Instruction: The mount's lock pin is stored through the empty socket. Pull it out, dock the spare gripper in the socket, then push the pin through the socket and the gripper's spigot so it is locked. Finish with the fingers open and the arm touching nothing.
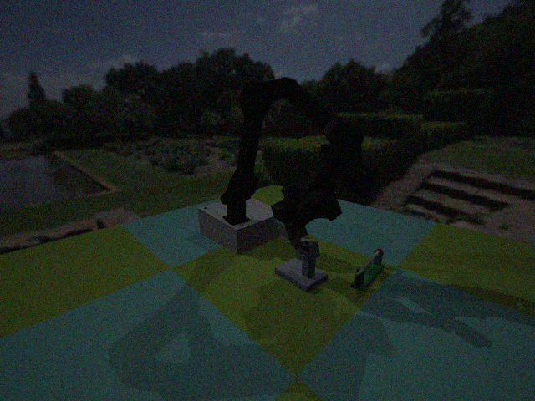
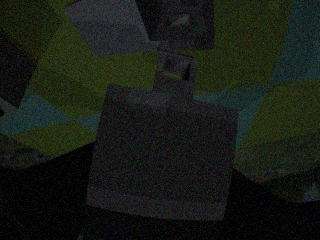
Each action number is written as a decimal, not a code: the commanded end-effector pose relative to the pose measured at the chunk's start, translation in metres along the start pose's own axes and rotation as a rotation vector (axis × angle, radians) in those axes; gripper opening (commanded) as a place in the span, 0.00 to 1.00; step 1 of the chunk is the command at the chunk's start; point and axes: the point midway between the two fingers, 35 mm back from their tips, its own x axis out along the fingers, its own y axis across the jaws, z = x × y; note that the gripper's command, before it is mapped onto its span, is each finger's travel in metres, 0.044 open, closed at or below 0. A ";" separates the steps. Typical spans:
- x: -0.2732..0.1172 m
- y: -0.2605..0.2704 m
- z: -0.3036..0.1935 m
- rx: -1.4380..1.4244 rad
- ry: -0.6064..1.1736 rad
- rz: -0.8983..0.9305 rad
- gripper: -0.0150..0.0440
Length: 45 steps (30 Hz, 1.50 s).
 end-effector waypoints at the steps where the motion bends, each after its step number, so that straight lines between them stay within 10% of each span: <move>1: -0.008 0.004 0.000 -0.028 0.030 -0.045 0.25; 45: -0.041 0.019 0.018 -0.197 0.208 -0.325 0.25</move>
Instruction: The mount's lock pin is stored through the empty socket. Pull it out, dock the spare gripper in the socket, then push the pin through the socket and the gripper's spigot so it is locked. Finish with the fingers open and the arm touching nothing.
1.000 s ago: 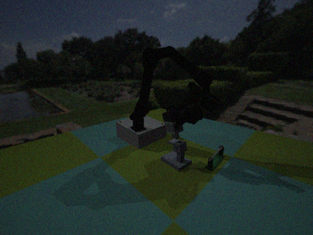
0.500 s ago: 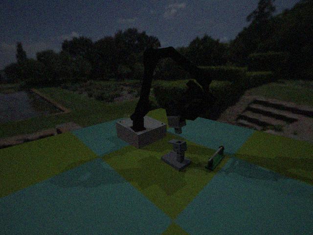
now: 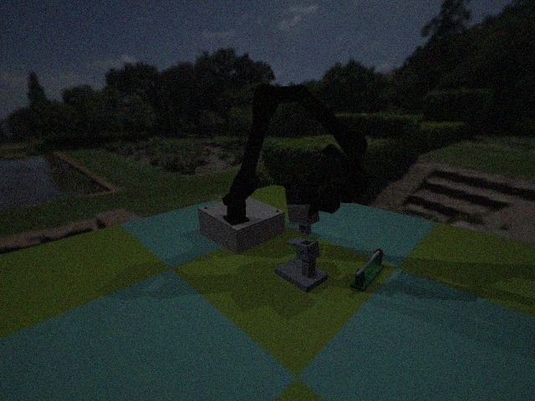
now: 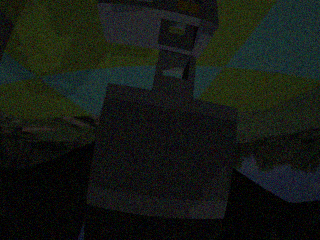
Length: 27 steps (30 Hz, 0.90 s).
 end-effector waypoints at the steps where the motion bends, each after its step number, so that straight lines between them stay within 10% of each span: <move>1: 0.003 -0.001 0.003 0.004 0.009 -0.006 0.25; 27: 0.023 -0.001 0.035 0.007 0.009 -0.007 0.25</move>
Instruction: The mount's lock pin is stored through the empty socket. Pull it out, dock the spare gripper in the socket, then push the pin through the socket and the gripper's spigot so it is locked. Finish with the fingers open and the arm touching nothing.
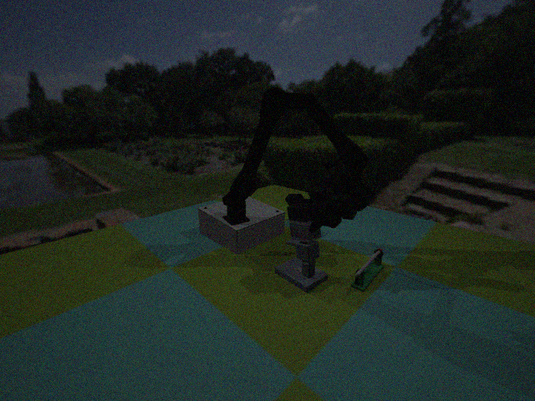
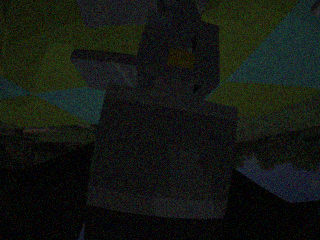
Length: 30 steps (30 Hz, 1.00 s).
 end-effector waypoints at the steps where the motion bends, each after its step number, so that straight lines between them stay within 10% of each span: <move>1: 0.003 -0.001 0.004 -0.006 0.006 -0.008 0.25; 20: 0.007 0.000 0.009 -0.005 0.007 -0.004 0.25; 30: 0.007 0.000 0.009 -0.005 0.007 -0.004 0.70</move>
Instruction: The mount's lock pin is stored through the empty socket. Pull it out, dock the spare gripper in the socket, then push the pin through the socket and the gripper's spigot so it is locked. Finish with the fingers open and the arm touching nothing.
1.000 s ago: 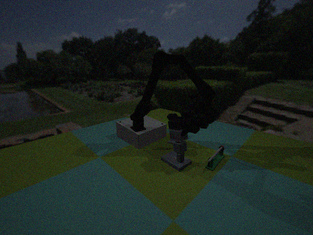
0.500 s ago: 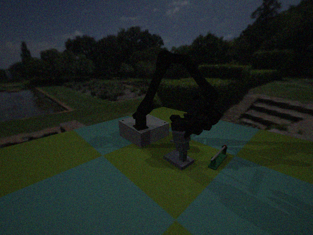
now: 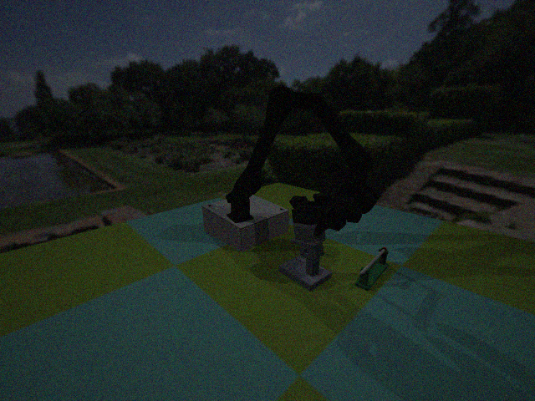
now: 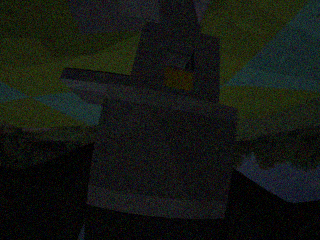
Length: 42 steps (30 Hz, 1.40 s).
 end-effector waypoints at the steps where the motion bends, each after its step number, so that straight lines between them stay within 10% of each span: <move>1: 0.000 0.000 0.000 0.001 0.000 0.000 0.74; 7: 0.000 0.000 0.000 0.001 0.000 0.000 1.00; 42: -0.035 -0.001 -0.066 -0.033 -0.036 -0.044 1.00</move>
